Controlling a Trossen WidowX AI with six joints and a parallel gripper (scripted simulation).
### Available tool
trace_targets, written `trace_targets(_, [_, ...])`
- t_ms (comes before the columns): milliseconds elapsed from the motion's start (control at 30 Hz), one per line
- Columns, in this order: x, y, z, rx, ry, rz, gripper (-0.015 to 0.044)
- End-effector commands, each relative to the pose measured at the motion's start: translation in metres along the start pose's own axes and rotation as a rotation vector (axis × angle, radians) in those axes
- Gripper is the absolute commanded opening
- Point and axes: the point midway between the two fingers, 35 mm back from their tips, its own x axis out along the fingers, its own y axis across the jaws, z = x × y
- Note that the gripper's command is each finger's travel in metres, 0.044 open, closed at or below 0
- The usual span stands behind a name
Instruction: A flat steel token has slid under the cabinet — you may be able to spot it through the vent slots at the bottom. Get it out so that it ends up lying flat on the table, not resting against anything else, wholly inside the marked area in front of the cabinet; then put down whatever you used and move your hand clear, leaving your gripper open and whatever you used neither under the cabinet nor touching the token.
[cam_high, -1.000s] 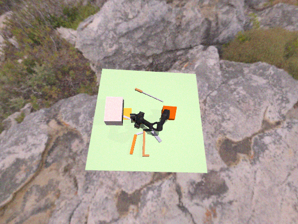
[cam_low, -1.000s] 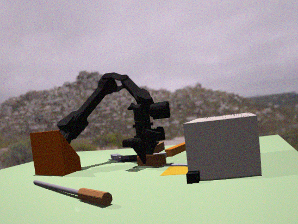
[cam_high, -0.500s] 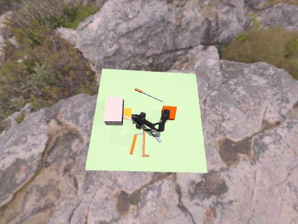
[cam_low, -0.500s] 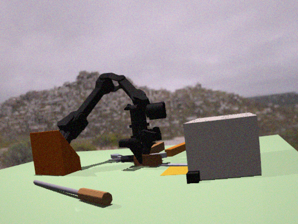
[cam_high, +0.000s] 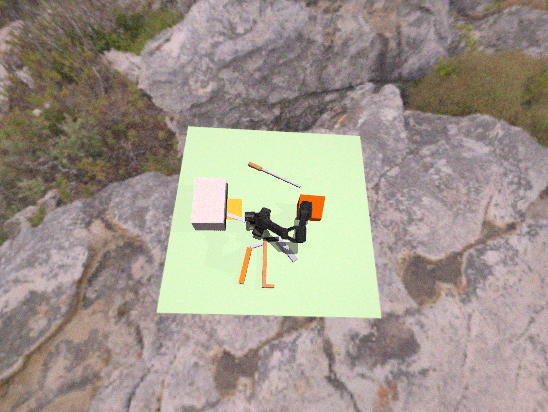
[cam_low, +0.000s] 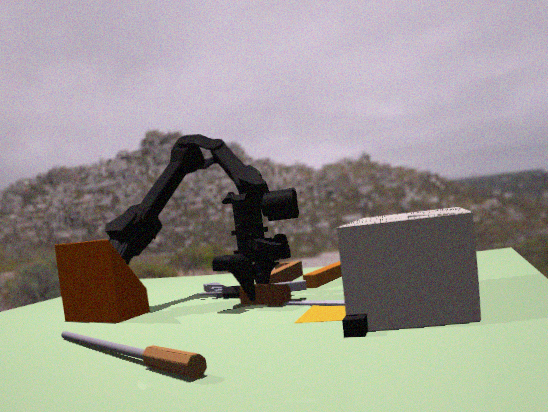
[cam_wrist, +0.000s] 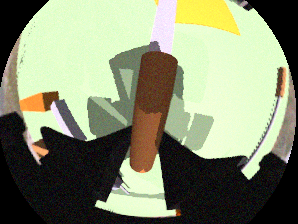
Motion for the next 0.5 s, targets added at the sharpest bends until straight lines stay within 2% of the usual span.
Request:
trace_targets(0, [0.001, -0.001, -0.007, 0.006, 0.003, -0.001, 0.0000])
trace_targets(467, [0.001, 0.000, -0.024, 0.007, 0.004, -0.001, 0.0000])
